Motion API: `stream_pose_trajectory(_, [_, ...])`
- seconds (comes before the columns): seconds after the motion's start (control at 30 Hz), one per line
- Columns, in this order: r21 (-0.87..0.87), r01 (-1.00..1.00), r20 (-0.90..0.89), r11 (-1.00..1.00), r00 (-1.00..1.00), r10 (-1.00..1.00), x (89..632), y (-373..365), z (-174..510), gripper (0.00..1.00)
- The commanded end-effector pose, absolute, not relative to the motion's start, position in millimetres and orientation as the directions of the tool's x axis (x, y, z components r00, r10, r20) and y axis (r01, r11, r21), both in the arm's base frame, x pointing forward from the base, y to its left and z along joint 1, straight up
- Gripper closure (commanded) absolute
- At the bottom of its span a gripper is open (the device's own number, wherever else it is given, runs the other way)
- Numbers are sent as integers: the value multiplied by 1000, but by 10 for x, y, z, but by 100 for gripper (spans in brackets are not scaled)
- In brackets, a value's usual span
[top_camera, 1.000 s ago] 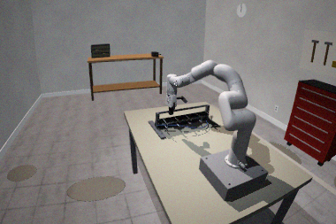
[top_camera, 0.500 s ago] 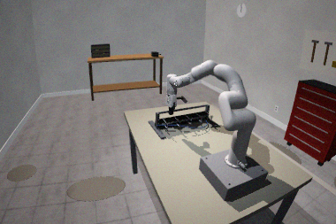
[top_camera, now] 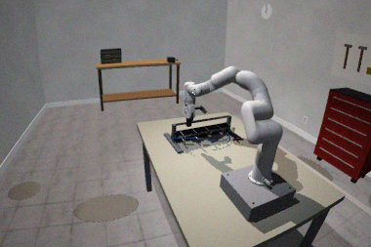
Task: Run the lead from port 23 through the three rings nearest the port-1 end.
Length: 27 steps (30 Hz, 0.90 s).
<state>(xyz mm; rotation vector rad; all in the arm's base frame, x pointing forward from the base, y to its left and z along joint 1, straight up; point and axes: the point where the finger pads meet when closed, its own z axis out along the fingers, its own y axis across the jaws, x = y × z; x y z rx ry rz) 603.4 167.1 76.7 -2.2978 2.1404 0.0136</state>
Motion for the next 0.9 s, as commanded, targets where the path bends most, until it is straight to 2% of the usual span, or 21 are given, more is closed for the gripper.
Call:
stream_pose_trajectory(0.0, [0, -997, -8, -71, 71, -997, 6049, 1676, 793, 100])
stream_pose_trajectory(0.13, [-1, -997, -9, -72, 72, -997, 6041, 1611, 799, 100])
stream_pose_trajectory(0.2, [-4, -997, -14, -77, 77, -997, 5984, 1283, 823, 100])
stream_pose_trajectory(0.6, [-8, -996, -18, -84, 84, -996, 5731, 493, 842, 100])
stream_pose_trajectory(0.87, [-5, -997, -12, -82, 82, -997, 5363, -185, 805, 100])
